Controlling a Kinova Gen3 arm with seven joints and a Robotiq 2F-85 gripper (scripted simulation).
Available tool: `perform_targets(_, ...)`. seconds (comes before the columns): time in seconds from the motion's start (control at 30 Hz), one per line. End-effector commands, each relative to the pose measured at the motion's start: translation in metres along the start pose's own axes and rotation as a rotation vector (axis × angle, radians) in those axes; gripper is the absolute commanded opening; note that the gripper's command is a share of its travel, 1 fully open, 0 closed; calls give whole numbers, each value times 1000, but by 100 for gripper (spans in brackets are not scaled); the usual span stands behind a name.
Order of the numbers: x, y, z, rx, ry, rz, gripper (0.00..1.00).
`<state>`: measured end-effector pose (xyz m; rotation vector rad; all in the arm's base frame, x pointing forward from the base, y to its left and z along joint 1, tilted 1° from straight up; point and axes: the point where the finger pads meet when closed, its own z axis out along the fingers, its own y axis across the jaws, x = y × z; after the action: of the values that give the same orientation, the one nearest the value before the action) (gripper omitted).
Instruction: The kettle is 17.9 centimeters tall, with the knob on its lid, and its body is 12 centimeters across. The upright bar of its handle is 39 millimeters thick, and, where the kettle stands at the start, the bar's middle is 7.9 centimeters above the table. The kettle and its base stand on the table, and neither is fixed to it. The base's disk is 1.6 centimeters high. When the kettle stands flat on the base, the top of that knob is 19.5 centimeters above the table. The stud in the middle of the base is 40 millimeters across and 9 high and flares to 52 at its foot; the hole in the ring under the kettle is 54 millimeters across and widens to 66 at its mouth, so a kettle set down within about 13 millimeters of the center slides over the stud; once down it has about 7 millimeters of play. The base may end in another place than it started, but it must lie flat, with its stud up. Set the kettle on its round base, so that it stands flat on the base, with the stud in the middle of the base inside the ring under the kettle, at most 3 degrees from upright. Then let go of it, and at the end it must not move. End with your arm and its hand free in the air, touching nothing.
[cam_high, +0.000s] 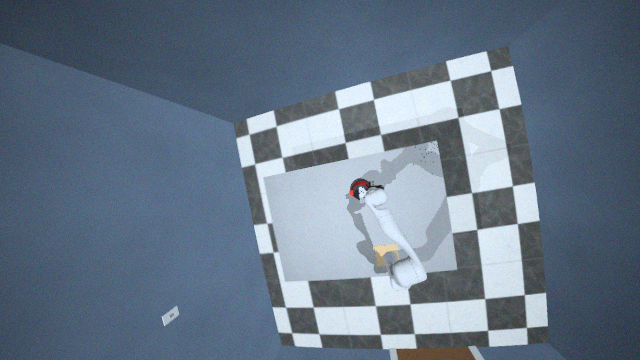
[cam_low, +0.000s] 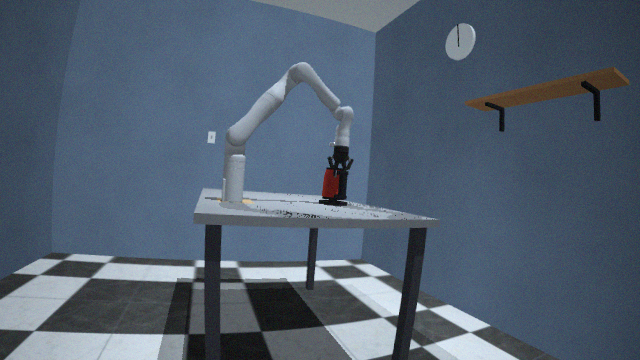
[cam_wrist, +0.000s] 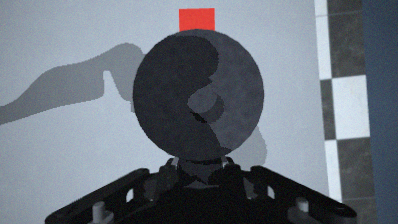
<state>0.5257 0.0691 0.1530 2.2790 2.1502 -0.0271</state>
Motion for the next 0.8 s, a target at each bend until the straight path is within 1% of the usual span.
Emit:
perform_targets(0.0, 0, 1, -1, -3, 1, 0, 0)
perform_targets(0.77, 0, 1, 2, -3, 1, 0, 0)
